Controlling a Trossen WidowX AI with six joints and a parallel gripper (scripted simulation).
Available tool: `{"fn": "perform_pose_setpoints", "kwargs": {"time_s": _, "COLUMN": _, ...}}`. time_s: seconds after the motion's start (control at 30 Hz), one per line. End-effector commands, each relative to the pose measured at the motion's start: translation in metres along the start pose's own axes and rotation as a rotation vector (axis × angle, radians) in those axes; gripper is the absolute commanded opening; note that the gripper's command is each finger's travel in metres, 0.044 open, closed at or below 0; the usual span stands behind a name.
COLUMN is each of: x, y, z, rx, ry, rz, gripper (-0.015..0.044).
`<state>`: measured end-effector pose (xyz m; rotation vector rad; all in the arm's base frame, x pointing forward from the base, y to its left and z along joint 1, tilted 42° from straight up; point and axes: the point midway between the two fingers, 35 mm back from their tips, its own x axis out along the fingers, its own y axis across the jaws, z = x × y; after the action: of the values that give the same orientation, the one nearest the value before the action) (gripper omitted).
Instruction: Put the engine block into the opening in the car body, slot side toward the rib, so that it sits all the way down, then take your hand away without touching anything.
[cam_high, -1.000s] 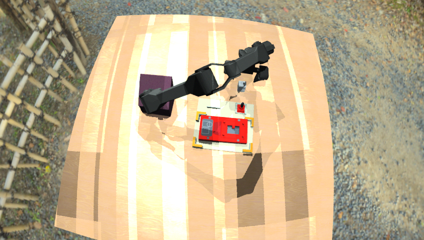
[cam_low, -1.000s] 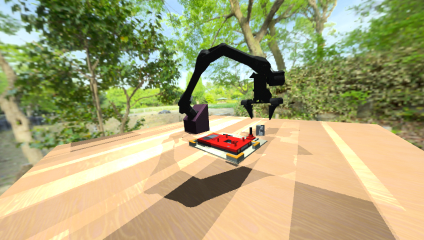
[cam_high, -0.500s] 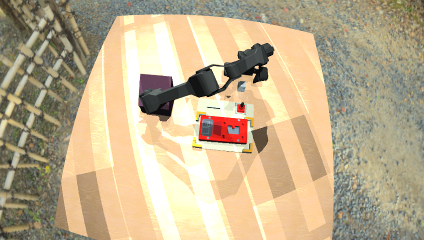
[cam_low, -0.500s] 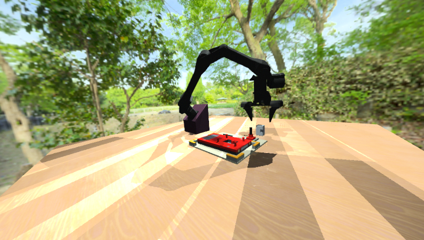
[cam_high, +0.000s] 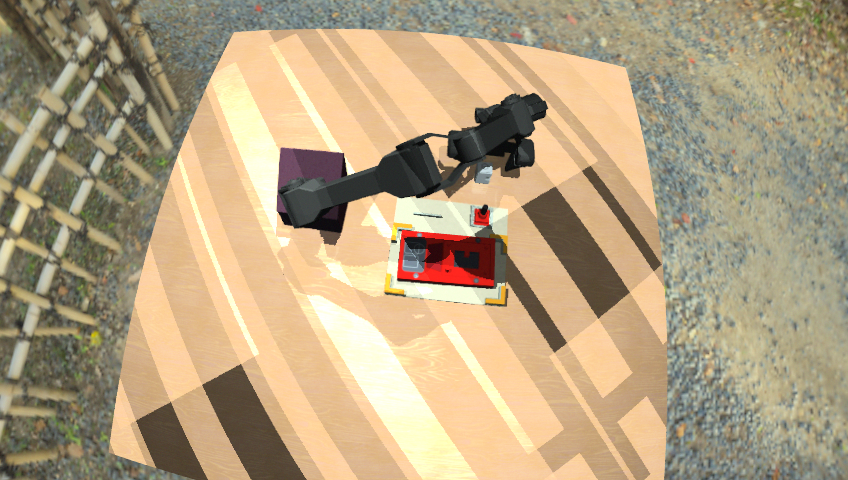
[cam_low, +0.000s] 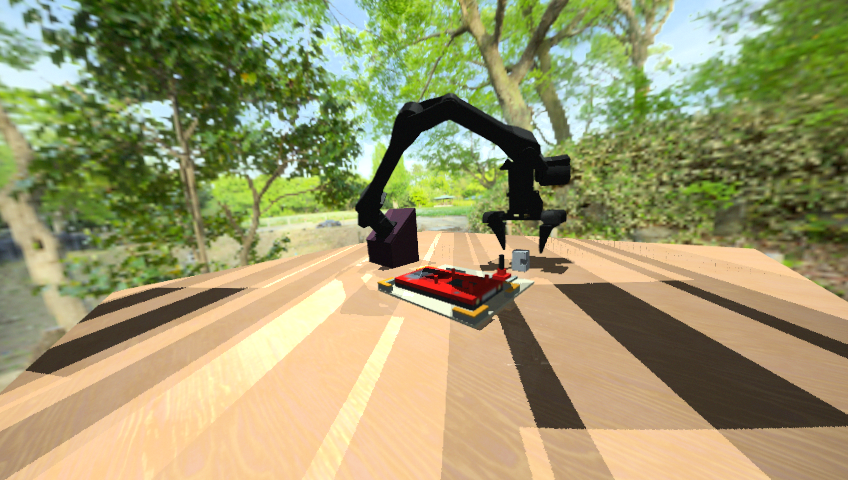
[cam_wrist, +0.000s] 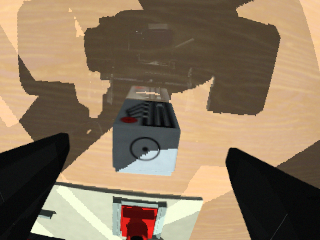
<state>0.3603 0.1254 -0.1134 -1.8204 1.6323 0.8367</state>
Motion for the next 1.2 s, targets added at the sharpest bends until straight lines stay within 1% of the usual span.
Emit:
{"fn": "perform_pose_setpoints", "kwargs": {"time_s": 0.0, "x": 0.01, "y": 0.002, "z": -0.001, "rx": -0.007, "ry": 0.006, "rz": 0.005, "gripper": 0.044}}
{"fn": "perform_pose_setpoints", "kwargs": {"time_s": 0.6, "x": 0.037, "y": 0.003, "z": -0.002, "rx": -0.009, "ry": 0.009, "rz": 0.005, "gripper": 0.044}}
{"fn": "perform_pose_setpoints", "kwargs": {"time_s": 1.0, "x": 0.037, "y": 0.003, "z": -0.002, "rx": -0.009, "ry": 0.009, "rz": 0.005, "gripper": 0.0125}}
{"fn": "perform_pose_setpoints", "kwargs": {"time_s": 1.17, "x": 0.037, "y": 0.003, "z": -0.002, "rx": -0.009, "ry": 0.009, "rz": 0.005, "gripper": 0.0092}}
